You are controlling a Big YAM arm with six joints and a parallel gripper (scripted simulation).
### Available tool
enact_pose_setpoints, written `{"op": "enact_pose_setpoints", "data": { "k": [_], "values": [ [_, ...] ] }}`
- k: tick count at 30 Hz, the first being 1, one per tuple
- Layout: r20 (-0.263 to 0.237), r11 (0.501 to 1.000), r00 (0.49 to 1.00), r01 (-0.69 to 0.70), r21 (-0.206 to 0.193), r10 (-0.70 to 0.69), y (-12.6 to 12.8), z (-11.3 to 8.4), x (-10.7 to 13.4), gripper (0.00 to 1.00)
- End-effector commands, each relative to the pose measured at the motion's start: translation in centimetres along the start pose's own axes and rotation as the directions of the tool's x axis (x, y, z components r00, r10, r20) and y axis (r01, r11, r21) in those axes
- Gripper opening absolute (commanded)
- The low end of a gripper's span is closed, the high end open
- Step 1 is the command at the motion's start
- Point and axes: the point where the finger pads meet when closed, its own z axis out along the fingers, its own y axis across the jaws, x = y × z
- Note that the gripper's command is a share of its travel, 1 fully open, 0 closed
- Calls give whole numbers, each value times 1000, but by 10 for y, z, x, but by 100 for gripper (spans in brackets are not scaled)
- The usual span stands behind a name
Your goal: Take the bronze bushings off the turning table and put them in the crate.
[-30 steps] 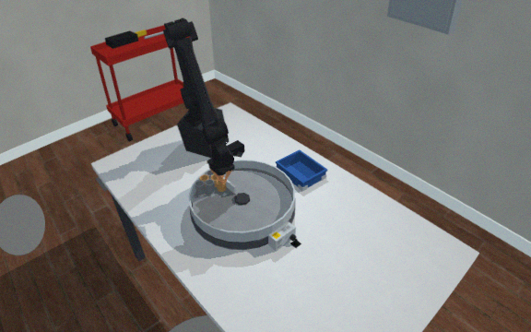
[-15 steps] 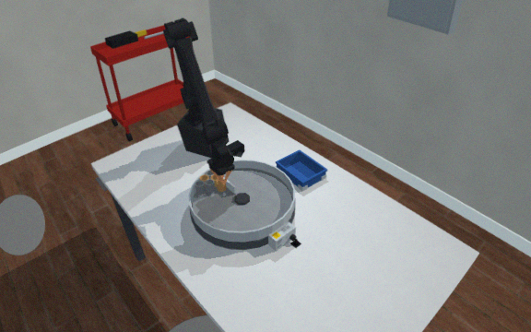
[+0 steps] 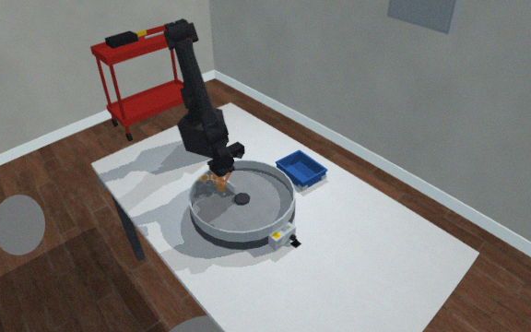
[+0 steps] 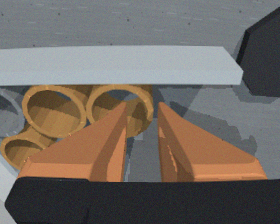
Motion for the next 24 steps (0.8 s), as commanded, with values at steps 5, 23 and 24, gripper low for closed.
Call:
{"op": "enact_pose_setpoints", "data": {
  "k": [5,23,24],
  "values": [
    [1,1000,1000,2,6,-2,-1,12,5,19],
    [-8,999,1000,3,33,-2,-12,8,8,19],
    [-8,999,1000,2,33,-2,-12,8,8,19]
  ]
}}
